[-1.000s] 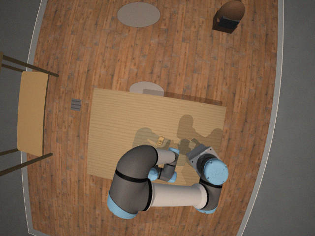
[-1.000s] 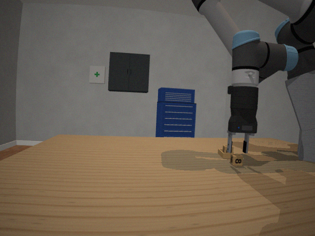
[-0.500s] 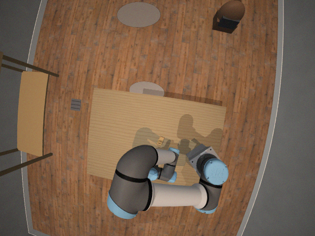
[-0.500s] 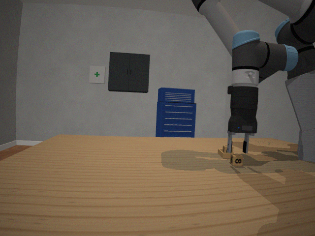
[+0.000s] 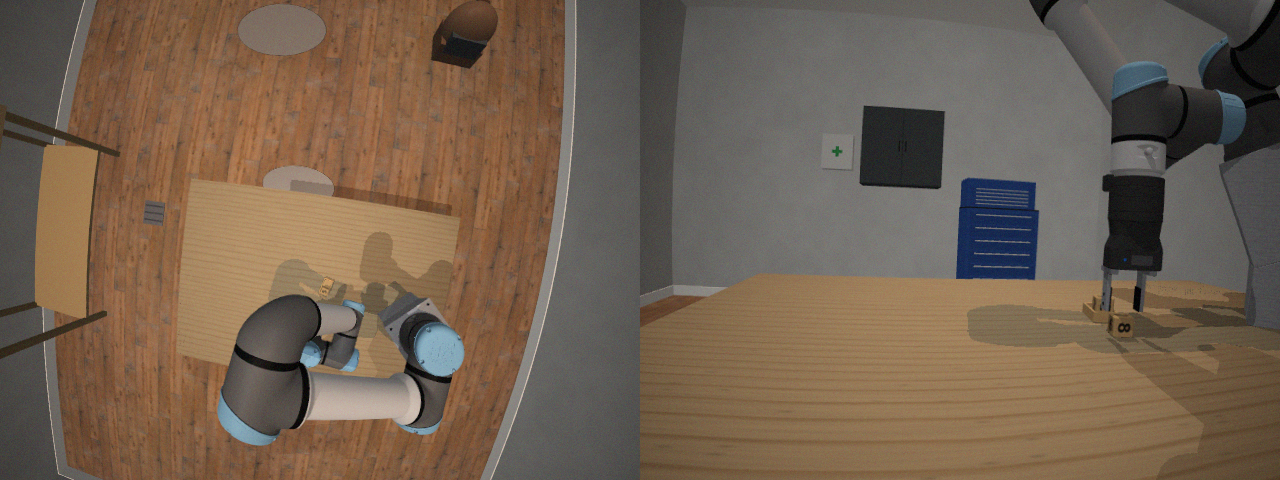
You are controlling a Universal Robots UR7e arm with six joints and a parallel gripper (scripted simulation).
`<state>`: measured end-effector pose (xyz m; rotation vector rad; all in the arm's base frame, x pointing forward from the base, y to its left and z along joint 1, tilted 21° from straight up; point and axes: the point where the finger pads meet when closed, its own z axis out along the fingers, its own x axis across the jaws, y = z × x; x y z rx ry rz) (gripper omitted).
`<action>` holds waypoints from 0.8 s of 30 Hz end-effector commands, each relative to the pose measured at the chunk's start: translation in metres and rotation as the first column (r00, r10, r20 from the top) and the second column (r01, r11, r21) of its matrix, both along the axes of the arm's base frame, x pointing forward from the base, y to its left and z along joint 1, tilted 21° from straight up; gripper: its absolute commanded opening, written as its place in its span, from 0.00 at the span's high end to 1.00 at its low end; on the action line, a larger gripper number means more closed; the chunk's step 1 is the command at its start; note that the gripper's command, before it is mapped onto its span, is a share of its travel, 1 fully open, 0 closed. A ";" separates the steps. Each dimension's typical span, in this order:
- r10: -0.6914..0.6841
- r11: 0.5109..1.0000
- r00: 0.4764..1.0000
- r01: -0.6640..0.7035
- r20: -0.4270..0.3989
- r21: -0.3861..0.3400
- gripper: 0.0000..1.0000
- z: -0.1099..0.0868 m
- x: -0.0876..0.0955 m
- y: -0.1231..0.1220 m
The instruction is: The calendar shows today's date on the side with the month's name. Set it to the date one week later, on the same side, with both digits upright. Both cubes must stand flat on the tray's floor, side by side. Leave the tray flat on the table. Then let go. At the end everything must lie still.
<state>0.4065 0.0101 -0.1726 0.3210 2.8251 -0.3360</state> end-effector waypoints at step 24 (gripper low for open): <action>-0.002 1.000 1.000 0.002 0.004 0.000 0.13 -0.016 0.007 -0.006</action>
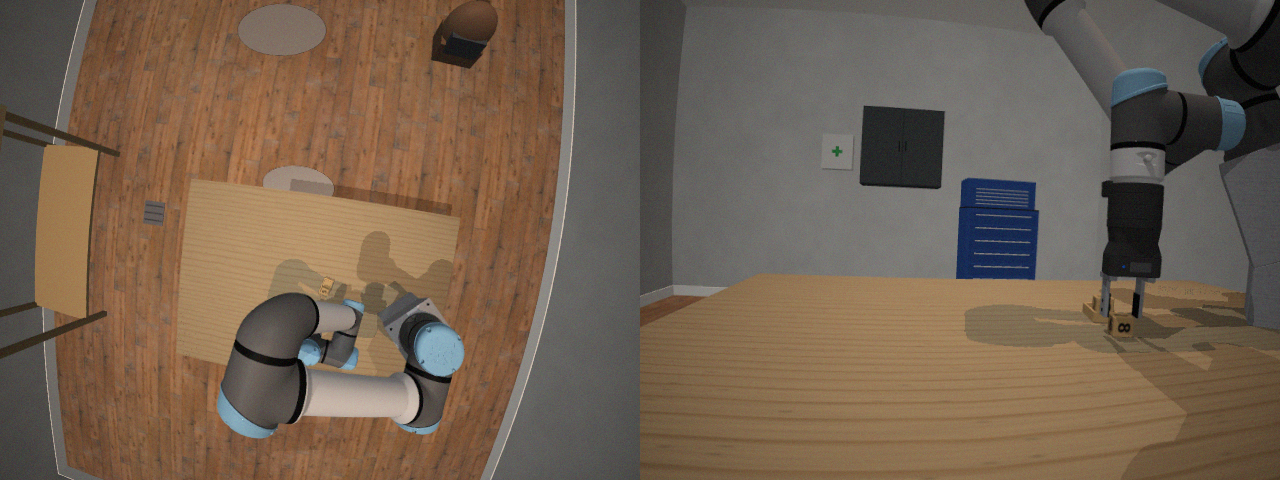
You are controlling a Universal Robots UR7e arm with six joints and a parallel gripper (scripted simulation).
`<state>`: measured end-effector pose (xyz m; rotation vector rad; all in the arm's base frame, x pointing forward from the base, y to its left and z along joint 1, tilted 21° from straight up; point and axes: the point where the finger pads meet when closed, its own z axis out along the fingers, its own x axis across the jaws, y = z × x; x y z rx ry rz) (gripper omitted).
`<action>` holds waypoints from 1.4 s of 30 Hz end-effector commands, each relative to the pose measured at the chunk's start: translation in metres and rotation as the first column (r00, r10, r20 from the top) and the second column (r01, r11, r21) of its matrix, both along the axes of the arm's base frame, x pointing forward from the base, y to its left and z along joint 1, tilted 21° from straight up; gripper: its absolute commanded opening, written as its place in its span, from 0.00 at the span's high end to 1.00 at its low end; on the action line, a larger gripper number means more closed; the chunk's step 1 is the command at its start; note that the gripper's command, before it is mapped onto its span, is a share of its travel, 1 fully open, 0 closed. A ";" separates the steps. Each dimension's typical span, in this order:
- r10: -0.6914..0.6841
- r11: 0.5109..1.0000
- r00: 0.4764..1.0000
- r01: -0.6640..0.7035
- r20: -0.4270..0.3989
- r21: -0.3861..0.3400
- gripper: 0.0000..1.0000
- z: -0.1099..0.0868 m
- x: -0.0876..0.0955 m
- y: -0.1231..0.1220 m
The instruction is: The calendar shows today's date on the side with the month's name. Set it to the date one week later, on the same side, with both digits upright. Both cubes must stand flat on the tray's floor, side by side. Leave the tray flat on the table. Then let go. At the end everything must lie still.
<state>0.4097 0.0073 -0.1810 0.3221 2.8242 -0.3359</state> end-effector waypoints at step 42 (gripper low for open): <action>0.000 1.000 1.000 0.000 0.002 0.000 0.13 -0.017 0.005 -0.005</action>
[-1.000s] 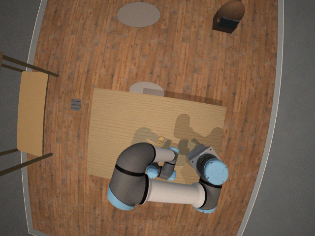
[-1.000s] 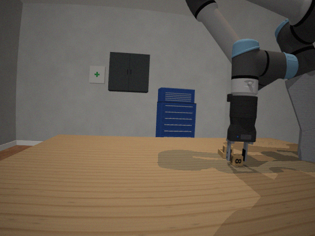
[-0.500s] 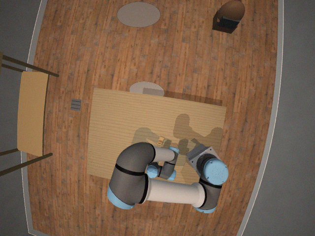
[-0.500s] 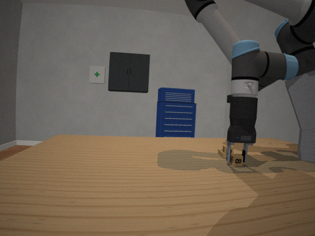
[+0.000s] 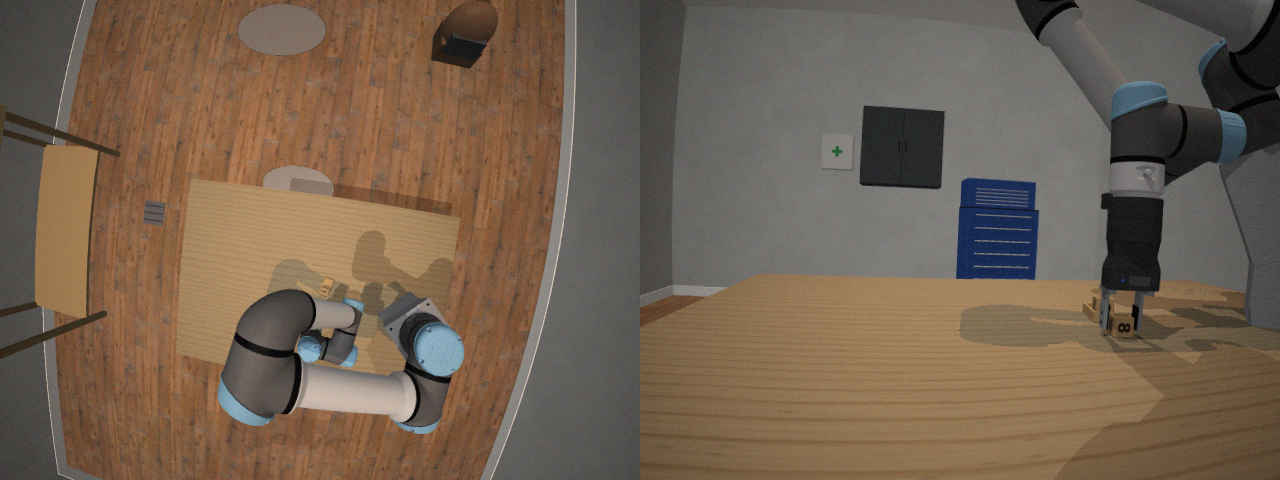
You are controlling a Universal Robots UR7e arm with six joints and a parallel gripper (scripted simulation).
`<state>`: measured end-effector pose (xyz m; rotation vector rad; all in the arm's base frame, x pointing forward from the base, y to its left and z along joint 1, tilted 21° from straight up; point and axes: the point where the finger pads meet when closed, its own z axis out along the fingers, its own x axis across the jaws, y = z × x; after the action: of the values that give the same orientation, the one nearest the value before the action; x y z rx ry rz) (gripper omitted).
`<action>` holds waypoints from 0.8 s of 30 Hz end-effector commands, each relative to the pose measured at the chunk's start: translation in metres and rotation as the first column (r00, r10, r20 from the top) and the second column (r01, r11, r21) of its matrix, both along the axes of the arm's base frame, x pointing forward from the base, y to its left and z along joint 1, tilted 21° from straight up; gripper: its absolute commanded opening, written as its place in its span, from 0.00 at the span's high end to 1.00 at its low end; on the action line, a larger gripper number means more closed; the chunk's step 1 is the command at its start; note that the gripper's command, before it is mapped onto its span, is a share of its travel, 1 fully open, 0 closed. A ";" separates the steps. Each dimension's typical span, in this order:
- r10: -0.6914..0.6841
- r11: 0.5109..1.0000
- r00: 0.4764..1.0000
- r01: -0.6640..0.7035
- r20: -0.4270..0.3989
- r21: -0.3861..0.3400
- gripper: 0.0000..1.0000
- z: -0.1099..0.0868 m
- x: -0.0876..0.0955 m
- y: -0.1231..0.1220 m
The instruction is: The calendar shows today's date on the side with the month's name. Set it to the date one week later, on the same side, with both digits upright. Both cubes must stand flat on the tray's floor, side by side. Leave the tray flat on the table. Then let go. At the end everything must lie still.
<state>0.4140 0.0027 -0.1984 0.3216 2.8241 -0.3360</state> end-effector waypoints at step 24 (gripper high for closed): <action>0.000 1.000 1.000 0.000 0.002 0.000 0.43 0.000 0.001 0.000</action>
<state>0.4140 0.0027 -0.1984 0.3216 2.8241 -0.3360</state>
